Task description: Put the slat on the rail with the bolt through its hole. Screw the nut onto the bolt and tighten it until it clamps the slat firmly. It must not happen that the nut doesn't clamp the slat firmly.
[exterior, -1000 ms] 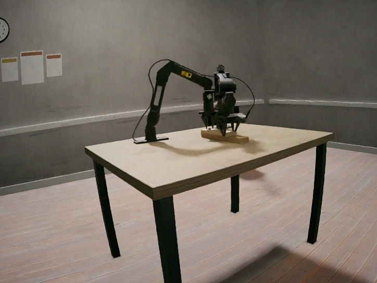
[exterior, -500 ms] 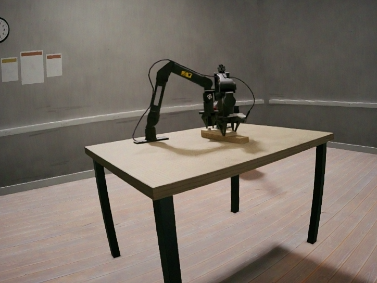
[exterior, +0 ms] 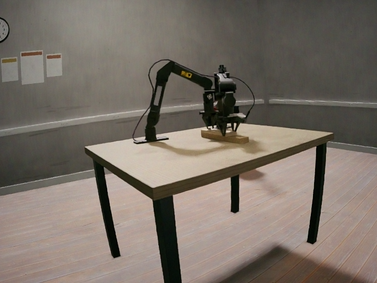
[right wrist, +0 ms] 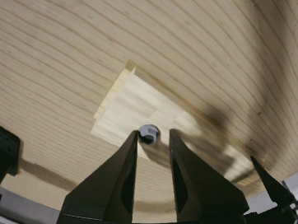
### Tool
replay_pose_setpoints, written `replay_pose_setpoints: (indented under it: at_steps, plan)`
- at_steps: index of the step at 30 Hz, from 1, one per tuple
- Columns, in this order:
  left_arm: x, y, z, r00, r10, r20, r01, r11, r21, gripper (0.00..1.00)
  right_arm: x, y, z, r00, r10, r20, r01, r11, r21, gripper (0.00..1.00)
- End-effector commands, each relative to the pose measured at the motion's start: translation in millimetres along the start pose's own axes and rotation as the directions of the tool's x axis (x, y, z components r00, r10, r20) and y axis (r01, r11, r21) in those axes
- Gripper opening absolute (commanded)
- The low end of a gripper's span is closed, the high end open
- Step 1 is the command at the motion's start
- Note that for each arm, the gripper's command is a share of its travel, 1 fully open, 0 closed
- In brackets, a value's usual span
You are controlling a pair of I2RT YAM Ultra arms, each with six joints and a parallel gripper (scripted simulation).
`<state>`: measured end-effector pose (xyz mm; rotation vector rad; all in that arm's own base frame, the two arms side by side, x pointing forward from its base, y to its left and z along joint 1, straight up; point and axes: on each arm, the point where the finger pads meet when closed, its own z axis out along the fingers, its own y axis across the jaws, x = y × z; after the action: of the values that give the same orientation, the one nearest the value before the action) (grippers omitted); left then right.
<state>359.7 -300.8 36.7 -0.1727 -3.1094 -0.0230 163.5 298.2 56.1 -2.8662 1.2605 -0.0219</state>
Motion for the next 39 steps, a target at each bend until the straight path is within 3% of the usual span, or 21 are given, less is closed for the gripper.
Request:
replay_pose_setpoints:
  at_steps: [1, 12, 39]
  plan:
    - [-1.5, -1.0, -5.7, 1.0, 0.0, 0.013, 0.0, 1.0, 0.008, 0.72, -0.8, -2.3, -3.8, 1.0, 0.0, 0.004, 0.0, 1.0, 0.012, 0.27]
    - [-1.5, -1.0, -5.7, 1.0, 0.0, 0.013, 0.0, 1.0, 0.008, 0.72, -0.8, -2.3, -3.8, 1.0, 0.0, 0.004, 0.0, 1.0, 0.012, 0.12]
    - [-1.5, -1.0, -5.7, 1.0, 0.0, 0.013, 0.0, 1.0, 0.008, 0.72, -1.1, -3.1, -3.8, 1.0, 0.008, 0.006, -0.009, 1.0, 0.015, 0.12]
